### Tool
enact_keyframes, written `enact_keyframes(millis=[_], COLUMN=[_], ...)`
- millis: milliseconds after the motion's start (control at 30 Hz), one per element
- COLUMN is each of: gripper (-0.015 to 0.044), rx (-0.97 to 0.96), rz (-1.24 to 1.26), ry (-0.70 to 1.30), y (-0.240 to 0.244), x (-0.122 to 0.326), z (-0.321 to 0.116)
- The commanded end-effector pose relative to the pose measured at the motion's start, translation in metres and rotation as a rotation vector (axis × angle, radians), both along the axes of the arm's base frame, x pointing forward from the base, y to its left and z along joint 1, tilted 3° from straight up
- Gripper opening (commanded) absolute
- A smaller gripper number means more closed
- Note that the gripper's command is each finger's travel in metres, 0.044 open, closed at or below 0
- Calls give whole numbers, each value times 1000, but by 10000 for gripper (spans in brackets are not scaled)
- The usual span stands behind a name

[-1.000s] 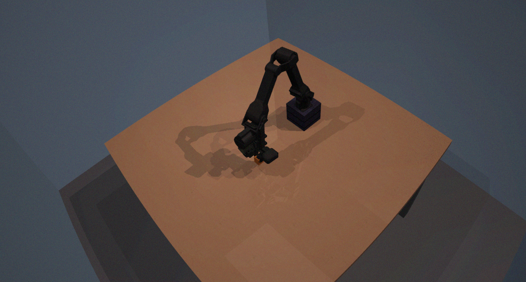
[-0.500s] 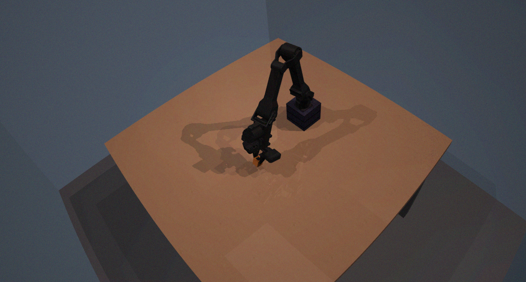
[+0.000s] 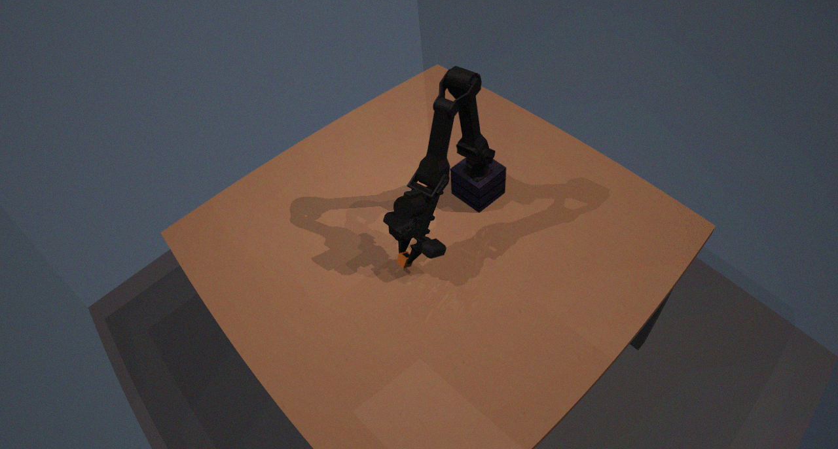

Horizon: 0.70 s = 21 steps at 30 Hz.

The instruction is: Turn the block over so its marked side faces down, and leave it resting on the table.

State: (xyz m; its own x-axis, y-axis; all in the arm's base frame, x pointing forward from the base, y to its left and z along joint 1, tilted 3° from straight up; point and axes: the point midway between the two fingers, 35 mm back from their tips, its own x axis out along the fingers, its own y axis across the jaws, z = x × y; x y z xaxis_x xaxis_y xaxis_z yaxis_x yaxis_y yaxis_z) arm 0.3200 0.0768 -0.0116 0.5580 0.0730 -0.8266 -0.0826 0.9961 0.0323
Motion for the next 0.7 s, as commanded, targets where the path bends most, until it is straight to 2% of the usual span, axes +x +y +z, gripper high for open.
enact_keyframes(millis=[0, 667], gripper=[0, 0], rx=[0, 15], rz=[-5, -8], ry=[-27, -276], y=[0, 4], x=[0, 11], z=[-6, -35])
